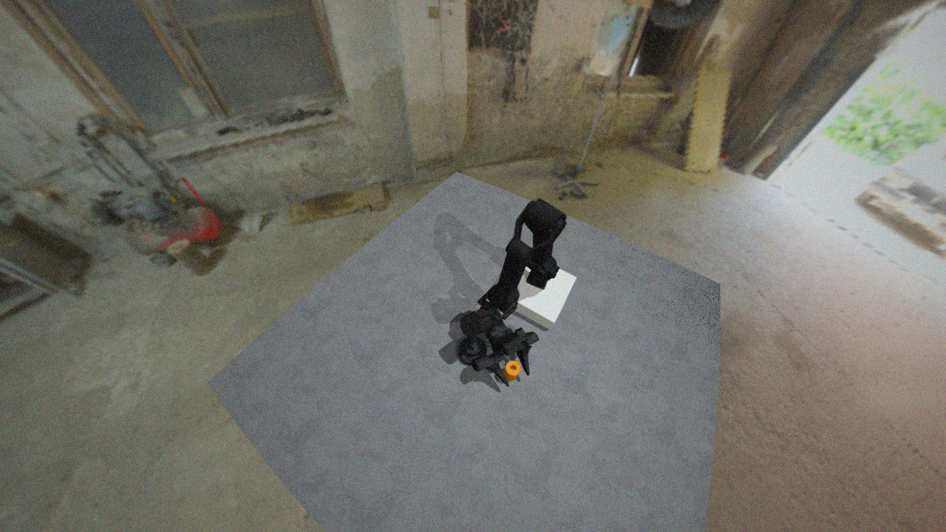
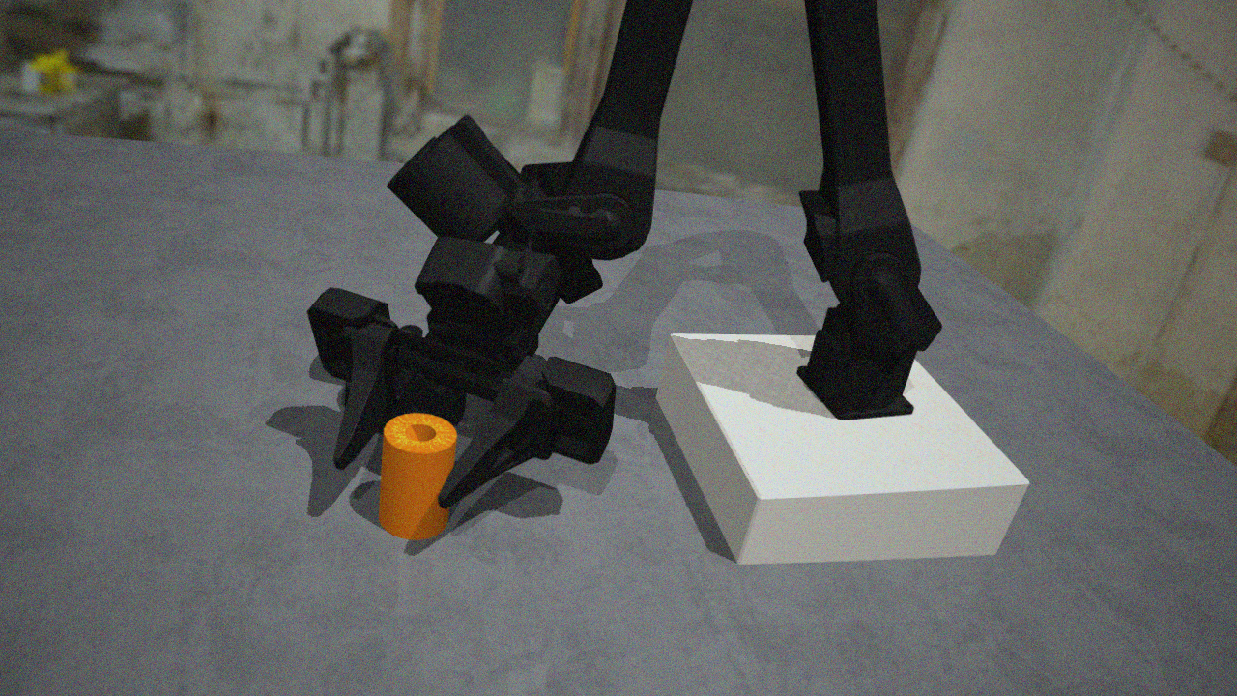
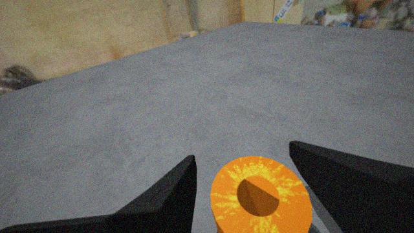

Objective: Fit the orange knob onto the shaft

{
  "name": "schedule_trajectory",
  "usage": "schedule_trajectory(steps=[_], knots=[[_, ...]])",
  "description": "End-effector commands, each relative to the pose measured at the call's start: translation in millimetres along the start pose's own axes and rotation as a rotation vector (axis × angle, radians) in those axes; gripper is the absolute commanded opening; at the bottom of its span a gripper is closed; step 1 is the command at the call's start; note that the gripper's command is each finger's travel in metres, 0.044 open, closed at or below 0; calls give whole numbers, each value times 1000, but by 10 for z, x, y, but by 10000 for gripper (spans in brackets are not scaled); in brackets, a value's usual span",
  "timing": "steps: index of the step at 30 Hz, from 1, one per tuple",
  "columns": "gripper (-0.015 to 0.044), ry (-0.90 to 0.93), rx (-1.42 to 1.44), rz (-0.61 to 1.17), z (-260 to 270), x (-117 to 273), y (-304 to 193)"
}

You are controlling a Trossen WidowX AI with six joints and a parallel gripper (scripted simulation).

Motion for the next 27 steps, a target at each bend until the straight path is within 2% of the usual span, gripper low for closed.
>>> schedule_trajectory(steps=[1, 4, 10, 18, 22, 27], knots=[[365, 2, -4, -2, 3, 0, 0], [440, 2, -4, -2, 3, 0, 0], [440, 2, -4, -2, 1, 5, 15], [440, 0, 1, 0, 72, 271, 684], [440, -3, -3, 10, 86, 290, 749], [440, -60, -91, 291, -41, 56, 902]])
Point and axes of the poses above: the point midway between the two fingers, 35 mm back from their tips, its own x axis back along the fingers, its own z axis across the jaws, y = z × x, the point moved 6 cm from there along x, back along the fingers, and after that the axes turned 8 degrees about -x, right-handed, at the moved point
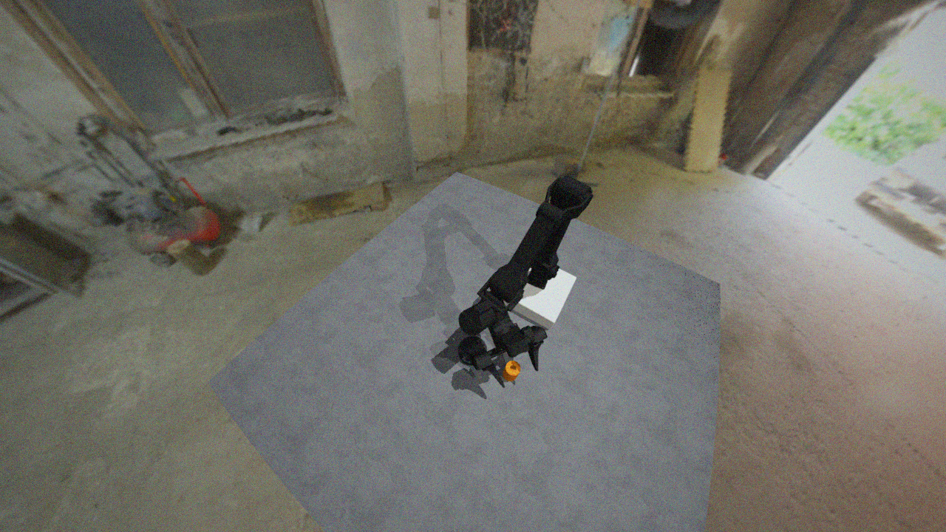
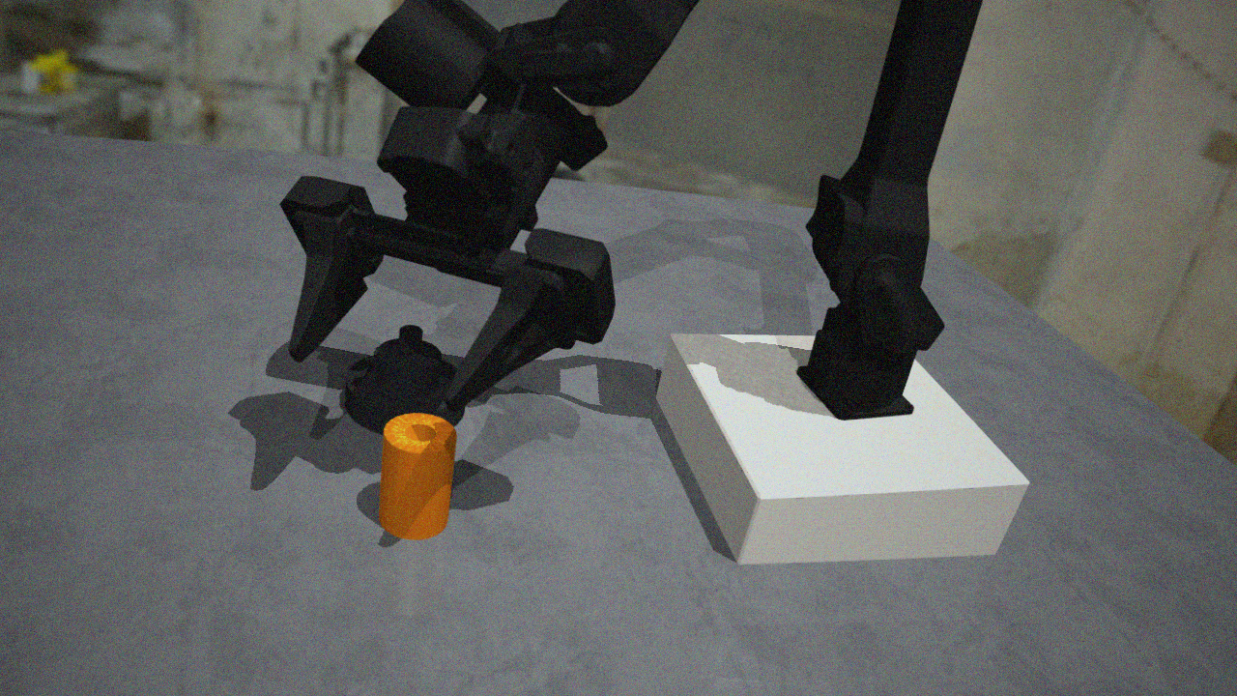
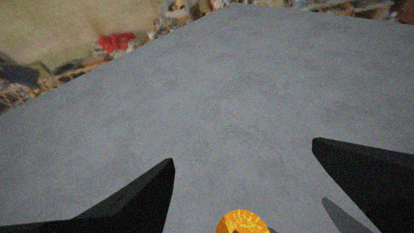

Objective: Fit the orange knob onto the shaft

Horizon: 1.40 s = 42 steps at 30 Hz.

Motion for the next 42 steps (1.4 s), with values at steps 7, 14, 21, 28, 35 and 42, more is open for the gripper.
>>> schedule_trajectory(steps=[7, 14, 21, 28, 35, 42], knots=[[440, -113, -21, 643, 90, -165, 451], [440, -164, 78, 989, 268, -7, 707], [440, -164, 78, 989, 268, -7, 707], [440, -238, -60, 974, 268, -7, 707], [440, -570, -700, 852, 266, -8, 706], [440, -638, -836, 815, 266, -8, 706]])
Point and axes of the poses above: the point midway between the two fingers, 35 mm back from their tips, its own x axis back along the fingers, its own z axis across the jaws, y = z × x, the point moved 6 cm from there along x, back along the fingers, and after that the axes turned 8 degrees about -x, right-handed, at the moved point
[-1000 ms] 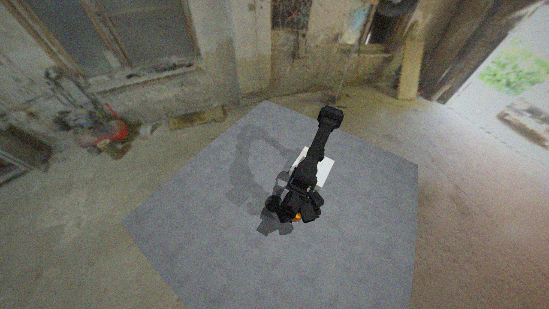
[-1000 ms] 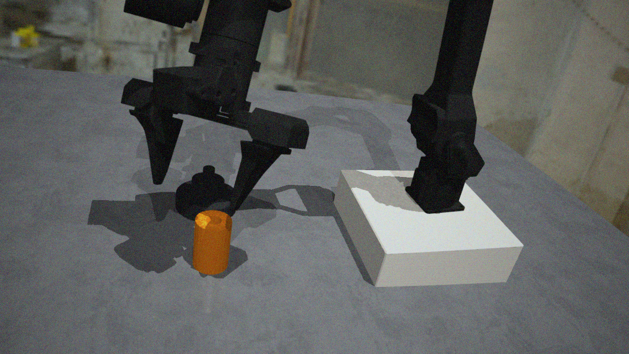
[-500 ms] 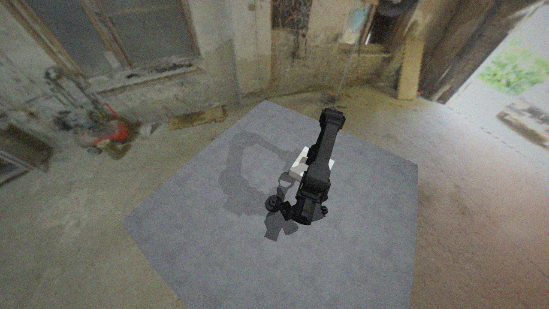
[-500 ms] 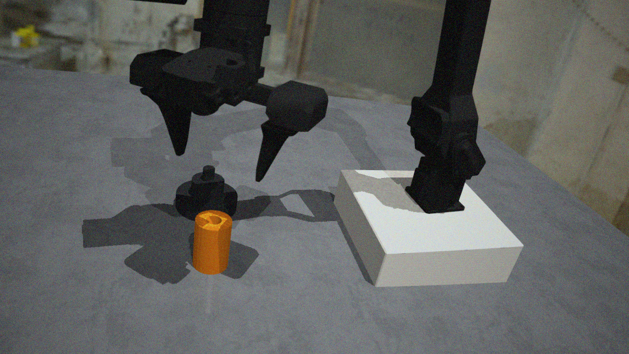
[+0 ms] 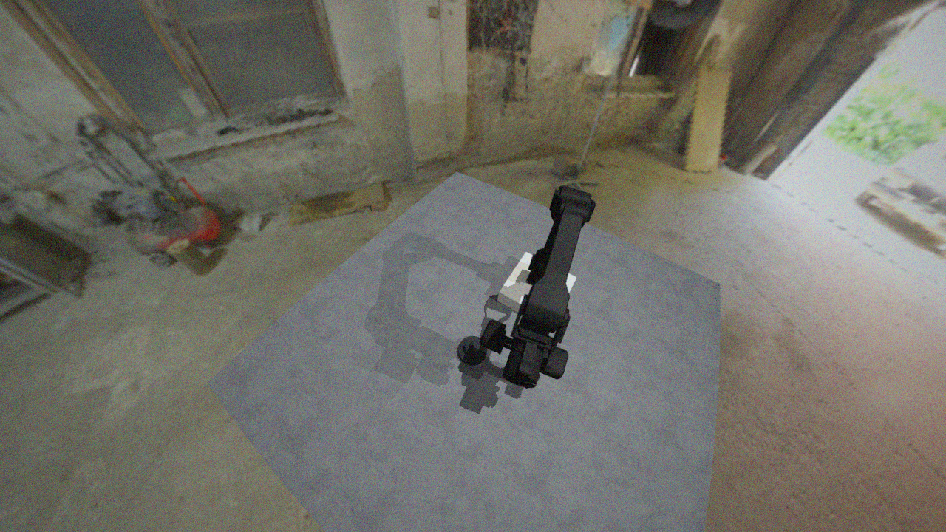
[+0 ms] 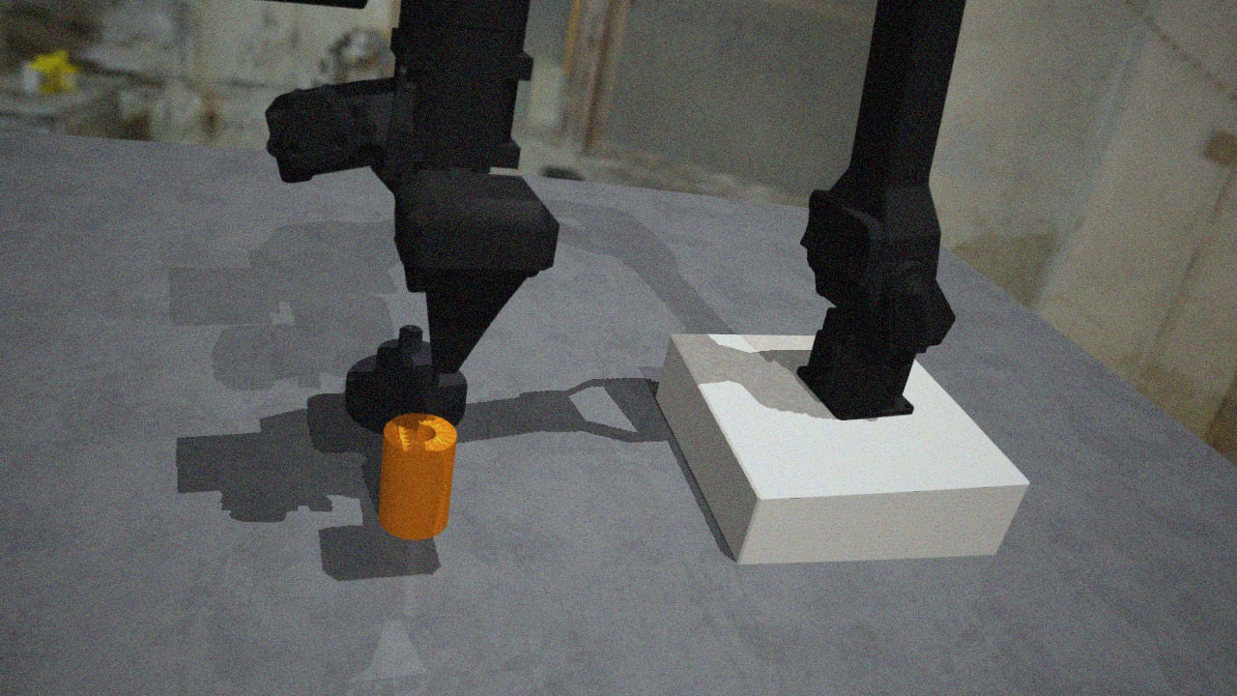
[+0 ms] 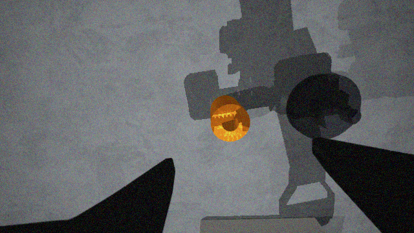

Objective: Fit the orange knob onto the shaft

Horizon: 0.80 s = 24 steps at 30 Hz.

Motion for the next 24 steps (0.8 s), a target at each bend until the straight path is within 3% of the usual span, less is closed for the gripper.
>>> schedule_trajectory(steps=[1, 5, 9, 24], knots=[[440, -6, -75, 1, -6, -1, -1], [440, -6, -77, 1, -5, -30, 0], [440, -6, -103, 1, -7, -350, -3], [440, -5, -105, 2, -5, -606, 6]])
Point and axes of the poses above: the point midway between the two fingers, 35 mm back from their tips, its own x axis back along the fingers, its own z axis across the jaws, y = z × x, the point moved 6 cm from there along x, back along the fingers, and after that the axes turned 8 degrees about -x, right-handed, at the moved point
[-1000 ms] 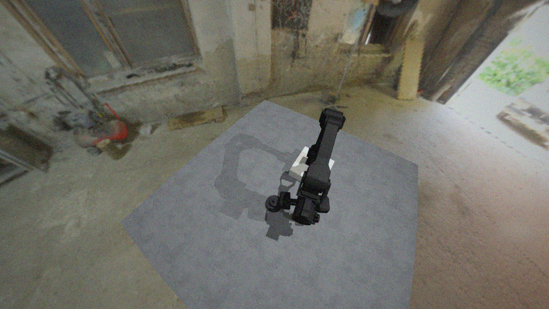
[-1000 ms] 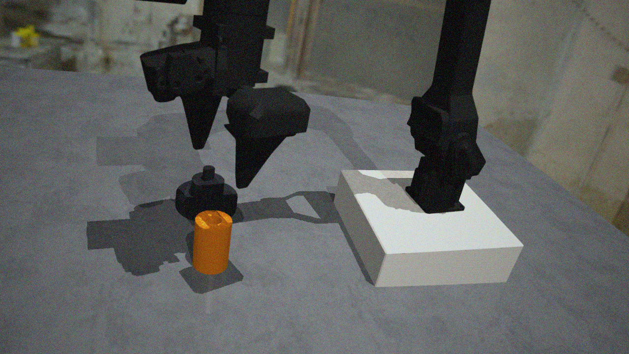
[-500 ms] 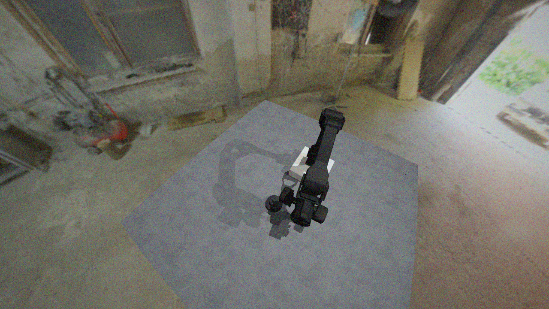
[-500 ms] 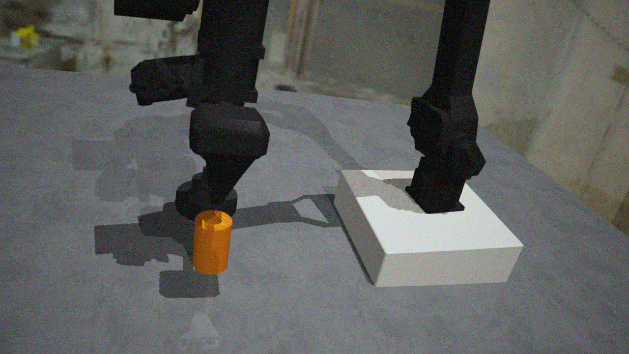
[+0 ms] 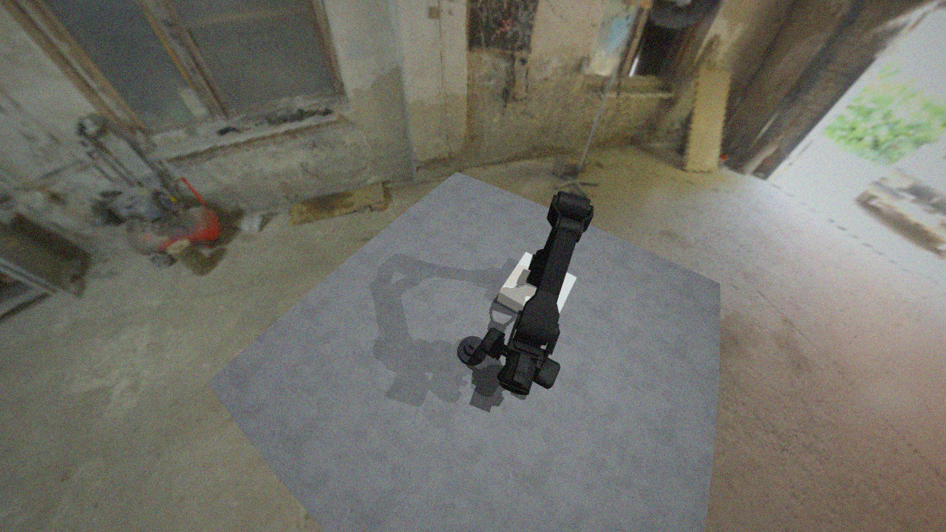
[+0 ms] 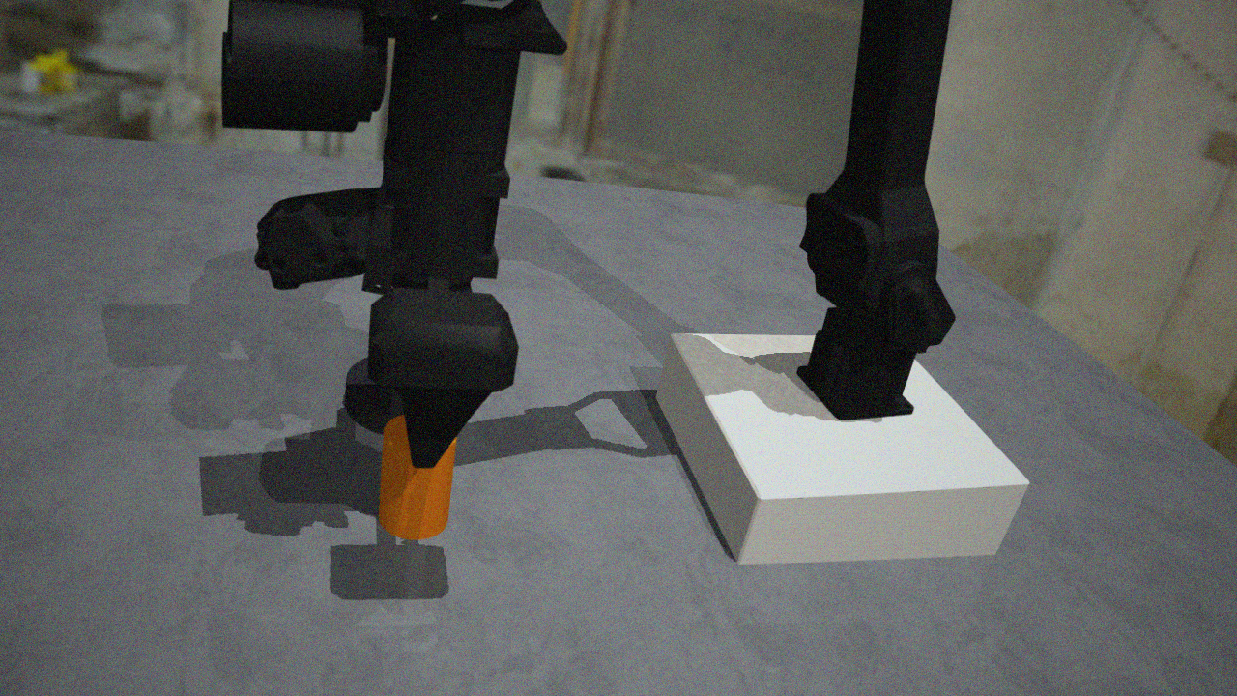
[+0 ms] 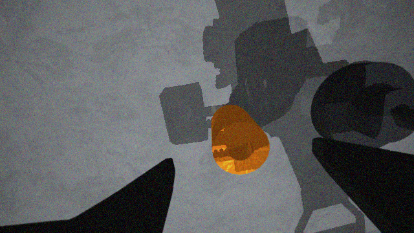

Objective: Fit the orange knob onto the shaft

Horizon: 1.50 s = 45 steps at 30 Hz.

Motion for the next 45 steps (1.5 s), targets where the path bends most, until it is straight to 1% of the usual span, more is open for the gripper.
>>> schedule_trajectory(steps=[1, 37, 45], knots=[[440, -6, -4, 4, -4, -73, -3], [440, -7, -2, 4, -14, -623, -20], [230, -7, -2, 4, -14, -623, -20]])
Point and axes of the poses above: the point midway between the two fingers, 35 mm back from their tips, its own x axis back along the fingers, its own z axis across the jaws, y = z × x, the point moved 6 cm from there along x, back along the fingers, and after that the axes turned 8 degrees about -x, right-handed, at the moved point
